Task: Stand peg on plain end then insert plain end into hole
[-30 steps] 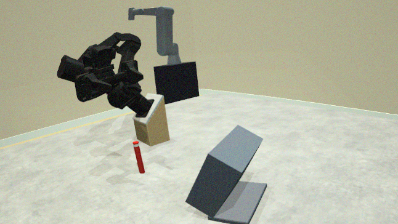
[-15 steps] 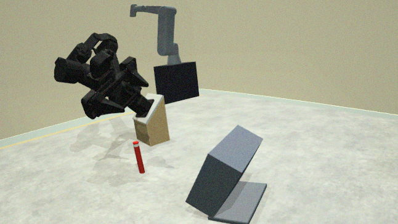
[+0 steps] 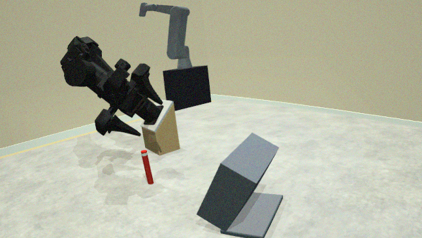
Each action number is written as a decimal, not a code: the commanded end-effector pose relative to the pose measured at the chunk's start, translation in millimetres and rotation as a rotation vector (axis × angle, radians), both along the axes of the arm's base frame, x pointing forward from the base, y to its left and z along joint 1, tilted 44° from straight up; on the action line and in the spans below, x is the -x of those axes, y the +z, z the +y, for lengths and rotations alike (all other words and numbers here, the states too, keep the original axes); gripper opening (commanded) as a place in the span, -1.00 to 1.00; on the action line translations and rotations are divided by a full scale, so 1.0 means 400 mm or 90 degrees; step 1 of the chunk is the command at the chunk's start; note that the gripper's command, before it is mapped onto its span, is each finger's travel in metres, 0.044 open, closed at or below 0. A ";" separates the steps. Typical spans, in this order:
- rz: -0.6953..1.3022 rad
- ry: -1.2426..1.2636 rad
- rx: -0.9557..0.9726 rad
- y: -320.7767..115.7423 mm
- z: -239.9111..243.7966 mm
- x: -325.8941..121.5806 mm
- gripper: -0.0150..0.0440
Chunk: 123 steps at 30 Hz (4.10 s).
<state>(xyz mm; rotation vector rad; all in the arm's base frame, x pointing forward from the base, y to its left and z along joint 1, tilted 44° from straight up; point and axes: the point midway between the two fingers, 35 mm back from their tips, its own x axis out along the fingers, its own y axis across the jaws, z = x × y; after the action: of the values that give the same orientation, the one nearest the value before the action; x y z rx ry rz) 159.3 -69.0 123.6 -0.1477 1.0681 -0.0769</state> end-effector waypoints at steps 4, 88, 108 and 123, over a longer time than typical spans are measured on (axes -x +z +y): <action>0.122 -0.047 0.024 -0.020 -0.015 0.007 1.00; 0.486 0.108 0.428 -0.096 -0.162 -0.053 1.00; 0.484 0.103 0.430 -0.129 -0.199 -0.044 0.64; 0.484 0.103 0.430 -0.129 -0.199 -0.044 -0.43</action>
<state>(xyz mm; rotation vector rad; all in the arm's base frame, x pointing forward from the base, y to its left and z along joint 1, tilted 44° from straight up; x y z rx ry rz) 177.0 -148.4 71.7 -0.9311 1.7516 -0.2431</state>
